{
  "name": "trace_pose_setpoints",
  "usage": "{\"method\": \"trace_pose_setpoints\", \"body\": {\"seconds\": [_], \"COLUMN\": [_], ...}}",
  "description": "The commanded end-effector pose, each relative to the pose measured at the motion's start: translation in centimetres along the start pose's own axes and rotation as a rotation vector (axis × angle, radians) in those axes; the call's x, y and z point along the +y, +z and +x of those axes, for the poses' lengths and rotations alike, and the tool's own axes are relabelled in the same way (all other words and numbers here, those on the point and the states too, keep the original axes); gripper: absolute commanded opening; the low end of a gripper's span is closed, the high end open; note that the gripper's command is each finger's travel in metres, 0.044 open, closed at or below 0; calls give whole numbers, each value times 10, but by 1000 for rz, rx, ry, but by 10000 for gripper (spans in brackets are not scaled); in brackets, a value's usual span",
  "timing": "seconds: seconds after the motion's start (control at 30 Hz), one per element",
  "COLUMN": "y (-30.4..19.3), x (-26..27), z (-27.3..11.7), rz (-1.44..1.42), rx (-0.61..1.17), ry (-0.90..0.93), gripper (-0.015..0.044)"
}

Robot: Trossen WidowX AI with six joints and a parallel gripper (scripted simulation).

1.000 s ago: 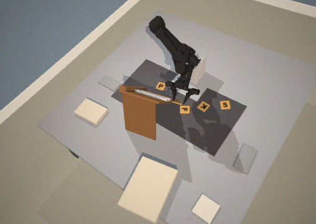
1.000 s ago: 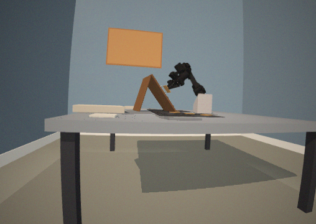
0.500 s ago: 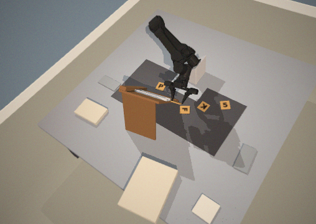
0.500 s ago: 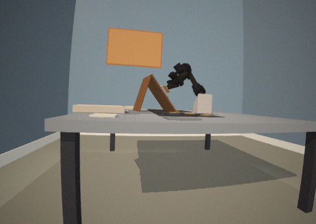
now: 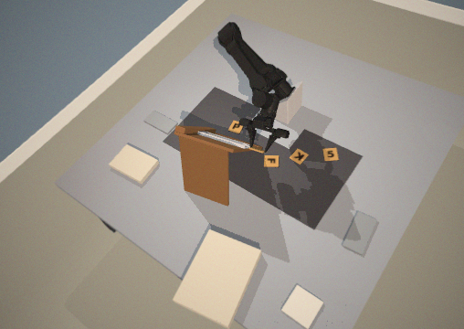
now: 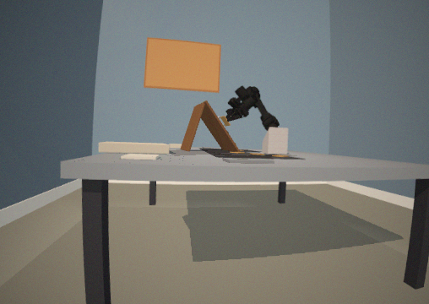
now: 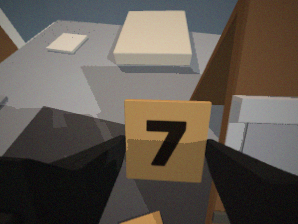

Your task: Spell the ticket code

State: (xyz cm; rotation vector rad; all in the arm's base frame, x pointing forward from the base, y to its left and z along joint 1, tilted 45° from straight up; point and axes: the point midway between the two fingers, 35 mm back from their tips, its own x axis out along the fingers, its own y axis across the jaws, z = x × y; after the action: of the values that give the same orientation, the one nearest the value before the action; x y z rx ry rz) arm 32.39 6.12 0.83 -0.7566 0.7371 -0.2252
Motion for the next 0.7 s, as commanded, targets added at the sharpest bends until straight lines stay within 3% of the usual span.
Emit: {"method": "trace_pose_setpoints", "body": {"seconds": [0.0,0.67], "y": [-1,-2], "x": [-3,-13], "z": [-1,-1], "rz": [-3,-3], "rx": [-1,0], "ry": [3,3], "gripper": [0,0]}}
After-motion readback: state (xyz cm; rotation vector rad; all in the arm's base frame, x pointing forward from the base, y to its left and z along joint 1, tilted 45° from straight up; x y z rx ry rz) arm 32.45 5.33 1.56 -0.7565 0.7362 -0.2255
